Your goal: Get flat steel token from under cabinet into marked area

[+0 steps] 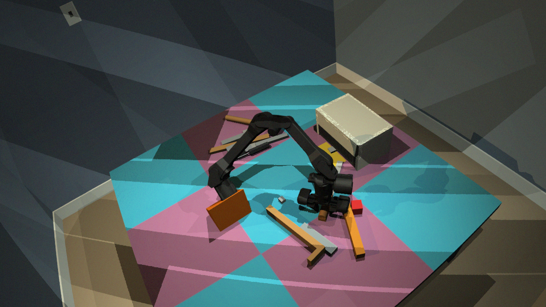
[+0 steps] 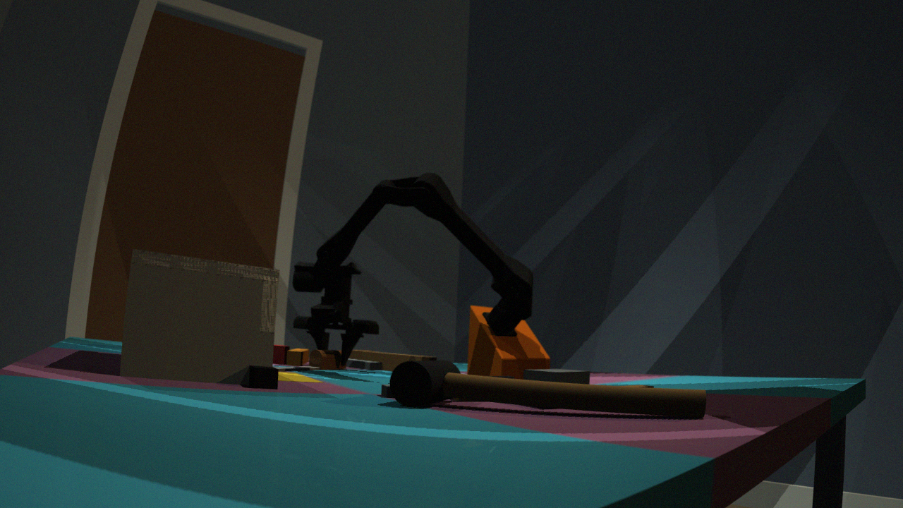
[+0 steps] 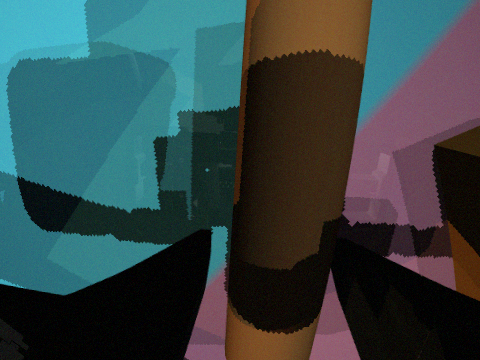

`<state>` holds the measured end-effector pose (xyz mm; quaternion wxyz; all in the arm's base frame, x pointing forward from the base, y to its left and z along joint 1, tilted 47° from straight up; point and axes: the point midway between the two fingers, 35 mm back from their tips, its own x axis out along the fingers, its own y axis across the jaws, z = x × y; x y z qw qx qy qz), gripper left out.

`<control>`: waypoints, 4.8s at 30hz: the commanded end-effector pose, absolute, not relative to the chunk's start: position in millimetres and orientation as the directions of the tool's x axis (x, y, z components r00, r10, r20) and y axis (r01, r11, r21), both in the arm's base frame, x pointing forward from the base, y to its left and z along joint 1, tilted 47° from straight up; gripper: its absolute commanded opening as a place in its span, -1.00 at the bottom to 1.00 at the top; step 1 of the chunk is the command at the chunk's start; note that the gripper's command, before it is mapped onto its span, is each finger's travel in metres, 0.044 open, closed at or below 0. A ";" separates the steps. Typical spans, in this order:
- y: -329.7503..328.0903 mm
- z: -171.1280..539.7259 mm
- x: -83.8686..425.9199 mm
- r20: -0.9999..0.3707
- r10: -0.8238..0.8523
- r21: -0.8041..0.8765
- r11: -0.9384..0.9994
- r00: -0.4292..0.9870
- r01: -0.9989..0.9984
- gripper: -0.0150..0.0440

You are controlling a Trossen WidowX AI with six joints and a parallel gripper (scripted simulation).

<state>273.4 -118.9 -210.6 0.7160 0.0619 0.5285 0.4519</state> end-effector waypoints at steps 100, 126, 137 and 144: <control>-58.9 -149.0 362.0 -0.695 0.718 0.571 0.580 0.034 -0.580 -0.49; -44.3 -135.4 347.5 -0.694 0.719 0.573 0.580 0.033 -0.579 -0.49; -42.1 -133.5 342.5 -0.694 0.719 0.573 0.580 0.033 -0.579 -0.49; -48.7 -140.9 331.0 -0.695 0.718 0.573 0.580 0.033 -0.579 -0.49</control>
